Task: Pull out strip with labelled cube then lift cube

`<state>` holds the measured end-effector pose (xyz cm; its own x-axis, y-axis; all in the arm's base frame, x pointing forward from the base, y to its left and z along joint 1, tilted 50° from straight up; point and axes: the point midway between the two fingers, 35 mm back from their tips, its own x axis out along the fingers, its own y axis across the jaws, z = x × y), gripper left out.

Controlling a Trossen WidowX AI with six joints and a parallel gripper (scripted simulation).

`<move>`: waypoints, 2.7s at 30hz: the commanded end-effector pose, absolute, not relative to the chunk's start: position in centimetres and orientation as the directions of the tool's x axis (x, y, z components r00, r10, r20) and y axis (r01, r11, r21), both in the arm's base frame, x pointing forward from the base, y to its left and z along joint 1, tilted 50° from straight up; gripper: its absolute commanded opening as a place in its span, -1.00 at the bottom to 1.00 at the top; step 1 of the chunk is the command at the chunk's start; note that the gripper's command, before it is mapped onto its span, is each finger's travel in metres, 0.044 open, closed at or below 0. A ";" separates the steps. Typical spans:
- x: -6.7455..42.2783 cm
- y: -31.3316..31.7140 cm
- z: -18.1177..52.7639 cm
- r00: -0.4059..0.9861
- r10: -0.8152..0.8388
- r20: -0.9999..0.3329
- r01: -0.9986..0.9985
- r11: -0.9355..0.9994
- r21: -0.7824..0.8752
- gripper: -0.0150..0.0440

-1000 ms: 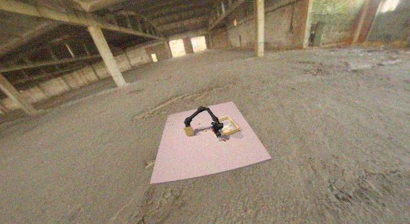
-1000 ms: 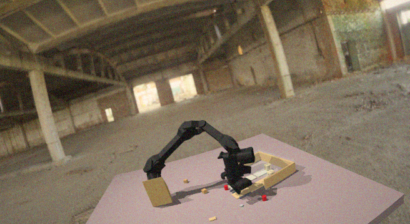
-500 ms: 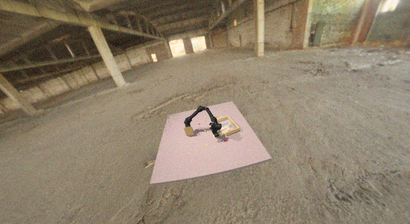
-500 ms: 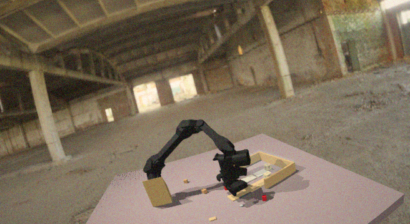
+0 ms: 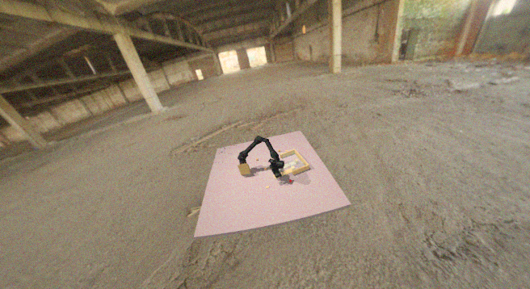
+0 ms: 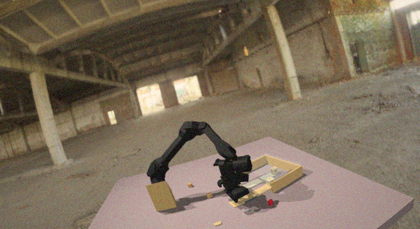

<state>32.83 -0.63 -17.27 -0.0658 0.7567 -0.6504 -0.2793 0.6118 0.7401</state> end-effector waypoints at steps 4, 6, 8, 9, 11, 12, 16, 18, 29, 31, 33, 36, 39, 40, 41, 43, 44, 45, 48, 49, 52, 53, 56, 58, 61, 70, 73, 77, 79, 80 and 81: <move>31.1 -0.7 -17.8 -0.088 0.751 -0.655 -0.272 0.614 0.741 -0.49; 30.8 -0.8 -17.9 -0.088 0.751 -0.655 -0.272 0.614 0.741 -0.49; 30.5 -0.9 -17.9 -0.088 0.751 -0.655 -0.272 0.614 0.741 -0.49; 30.4 -0.9 -18.0 -0.088 0.751 -0.655 -0.272 0.614 0.741 -0.49; 30.1 -1.0 -18.0 -0.088 0.751 -0.655 -0.272 0.614 0.741 -0.49; 30.0 -1.0 -18.0 -0.088 0.751 -0.655 -0.272 0.614 0.741 -0.49; 29.4 -1.2 -18.1 -0.088 0.750 -0.655 -0.272 0.614 0.741 -0.49; 29.1 -1.2 -18.2 -0.088 0.750 -0.655 -0.272 0.615 0.741 -0.49; 27.4 -1.7 -18.4 -0.089 0.750 -0.655 -0.271 0.615 0.740 -0.49; 27.1 -1.8 -18.5 -0.089 0.750 -0.656 -0.271 0.615 0.740 -0.49; 26.8 -1.8 -18.5 -0.089 0.750 -0.656 -0.271 0.615 0.740 -0.49; 26.3 -2.0 -18.6 -0.089 0.750 -0.656 -0.271 0.615 0.740 -0.49; 25.9 -2.1 -18.7 -0.089 0.750 -0.656 -0.271 0.615 0.740 -0.49; 25.7 -2.1 -18.7 -0.089 0.750 -0.656 -0.271 0.615 0.740 -0.49; 25.5 -2.2 -18.7 -0.089 0.750 -0.656 -0.271 0.615 0.740 -0.49; 25.2 -2.2 -18.8 -0.089 0.749 -0.656 -0.271 0.616 0.740 -0.49; 25.1 -2.3 -18.8 -0.089 0.749 -0.656 -0.271 0.616 0.740 -0.49; 24.9 -2.3 -18.8 -0.089 0.749 -0.656 -0.271 0.616 0.740 -0.49; 24.5 -2.4 -18.9 -0.089 0.749 -0.656 -0.271 0.616 0.740 -0.49; 24.4 -2.5 -18.9 -0.089 0.749 -0.656 -0.271 0.616 0.740 -0.49; 24.2 -2.5 -18.9 -0.090 0.749 -0.656 -0.271 0.616 0.740 -0.49; 24.2 -2.5 -18.9 -0.090 0.749 -0.656 -0.271 0.616 0.740 -0.49; 25.1 -3.6 -18.2 -0.072 0.748 -0.660 -0.273 0.622 0.734 -0.49; 25.4 -5.4 -16.7 -0.084 0.747 -0.659 -0.271 0.619 0.737 -0.49; 25.4 -6.1 -16.0 -0.089 0.748 -0.658 -0.271 0.617 0.738 -0.49; 28.5 -5.2 -15.3 -0.089 0.749 -0.657 -0.261 0.619 0.741 0.13; 29.4 -4.9 -15.0 -0.088 0.749 -0.657 -0.261 0.619 0.741 0.40; 30.9 -4.5 -14.6 -0.088 0.749 -0.656 -0.261 0.619 0.741 0.75; 31.6 -4.3 -14.4 -0.088 0.749 -0.656 -0.261 0.618 0.741 0.93; 31.9 -4.2 -14.3 -0.088 0.749 -0.656 -0.261 0.618 0.741 1.00; 32.3 -4.1 -14.2 -0.088 0.749 -0.656 -0.261 0.618 0.741 1.00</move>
<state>31.23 -4.33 -14.50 -0.0922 0.7482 -0.6570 -0.2648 0.6177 0.7405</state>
